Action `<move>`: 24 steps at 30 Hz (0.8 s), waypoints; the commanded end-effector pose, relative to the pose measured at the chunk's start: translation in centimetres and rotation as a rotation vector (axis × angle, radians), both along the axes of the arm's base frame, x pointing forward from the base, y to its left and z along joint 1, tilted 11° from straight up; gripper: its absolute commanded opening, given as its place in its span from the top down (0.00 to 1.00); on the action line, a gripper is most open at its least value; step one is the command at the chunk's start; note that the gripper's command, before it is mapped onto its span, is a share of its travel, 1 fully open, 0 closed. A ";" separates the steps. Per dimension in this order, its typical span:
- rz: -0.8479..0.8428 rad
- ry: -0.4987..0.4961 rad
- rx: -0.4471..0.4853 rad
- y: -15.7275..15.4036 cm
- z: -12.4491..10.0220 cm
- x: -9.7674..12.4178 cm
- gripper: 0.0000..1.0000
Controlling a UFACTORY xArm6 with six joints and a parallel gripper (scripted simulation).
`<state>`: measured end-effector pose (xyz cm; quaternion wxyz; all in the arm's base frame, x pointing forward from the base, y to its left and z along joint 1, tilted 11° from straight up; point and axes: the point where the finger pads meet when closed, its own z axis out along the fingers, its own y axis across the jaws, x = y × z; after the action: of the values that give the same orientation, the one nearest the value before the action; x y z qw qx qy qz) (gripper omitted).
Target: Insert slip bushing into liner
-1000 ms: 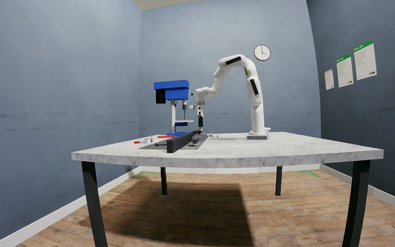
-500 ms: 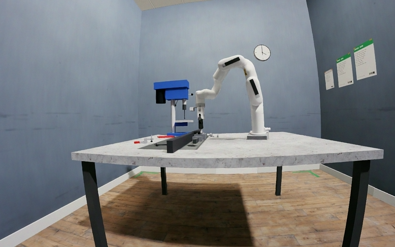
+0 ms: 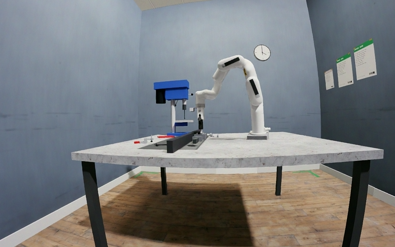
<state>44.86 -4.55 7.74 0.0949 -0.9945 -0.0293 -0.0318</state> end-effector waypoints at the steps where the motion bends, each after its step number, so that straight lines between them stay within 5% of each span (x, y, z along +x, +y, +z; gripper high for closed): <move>1: 0.000 -0.004 -0.001 0.0 0.1 0.1 0.74; 24: -0.001 -0.005 -0.001 -0.1 0.2 0.1 0.74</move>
<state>44.86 -4.55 7.74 0.0948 -0.9946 -0.0293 -0.0318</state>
